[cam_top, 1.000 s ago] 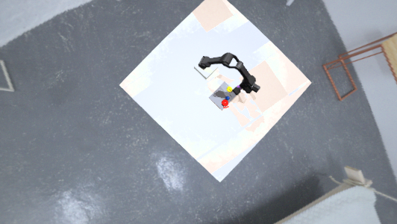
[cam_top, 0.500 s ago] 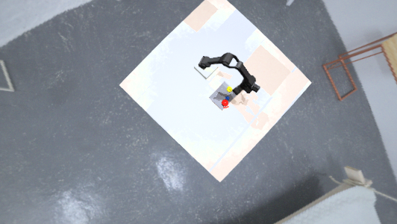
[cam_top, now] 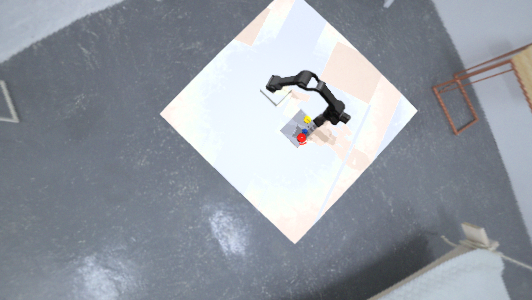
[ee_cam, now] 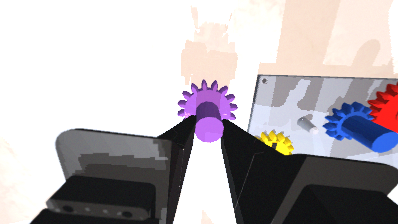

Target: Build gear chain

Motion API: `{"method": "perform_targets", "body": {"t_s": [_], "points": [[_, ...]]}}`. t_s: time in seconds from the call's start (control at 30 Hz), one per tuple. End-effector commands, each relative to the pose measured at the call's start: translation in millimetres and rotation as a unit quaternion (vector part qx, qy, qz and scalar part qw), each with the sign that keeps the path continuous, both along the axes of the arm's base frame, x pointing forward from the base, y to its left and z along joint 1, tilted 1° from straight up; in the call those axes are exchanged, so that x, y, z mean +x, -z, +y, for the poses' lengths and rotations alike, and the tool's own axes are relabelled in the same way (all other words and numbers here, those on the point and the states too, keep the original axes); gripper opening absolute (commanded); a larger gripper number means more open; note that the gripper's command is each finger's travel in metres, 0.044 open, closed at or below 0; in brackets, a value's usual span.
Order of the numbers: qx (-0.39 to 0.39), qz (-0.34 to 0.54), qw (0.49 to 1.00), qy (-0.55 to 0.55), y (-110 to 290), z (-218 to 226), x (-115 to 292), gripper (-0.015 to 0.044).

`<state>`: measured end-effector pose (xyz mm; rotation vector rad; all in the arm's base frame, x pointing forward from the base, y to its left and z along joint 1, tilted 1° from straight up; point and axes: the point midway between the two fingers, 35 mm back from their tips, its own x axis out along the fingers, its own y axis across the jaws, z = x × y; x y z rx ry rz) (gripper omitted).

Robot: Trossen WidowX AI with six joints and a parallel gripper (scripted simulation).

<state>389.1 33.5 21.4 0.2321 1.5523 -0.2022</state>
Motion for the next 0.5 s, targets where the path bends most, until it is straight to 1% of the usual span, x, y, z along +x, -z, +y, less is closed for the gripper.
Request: {"method": "perform_targets", "body": {"t_s": [0.0,0.47], "points": [[0.002,-0.008,1.000,0.001,-17.0,-0.2,3.3,0.0000],[0.001,-0.010,1.000,0.001,-56.8,-2.5,3.5,0.0000]]}}
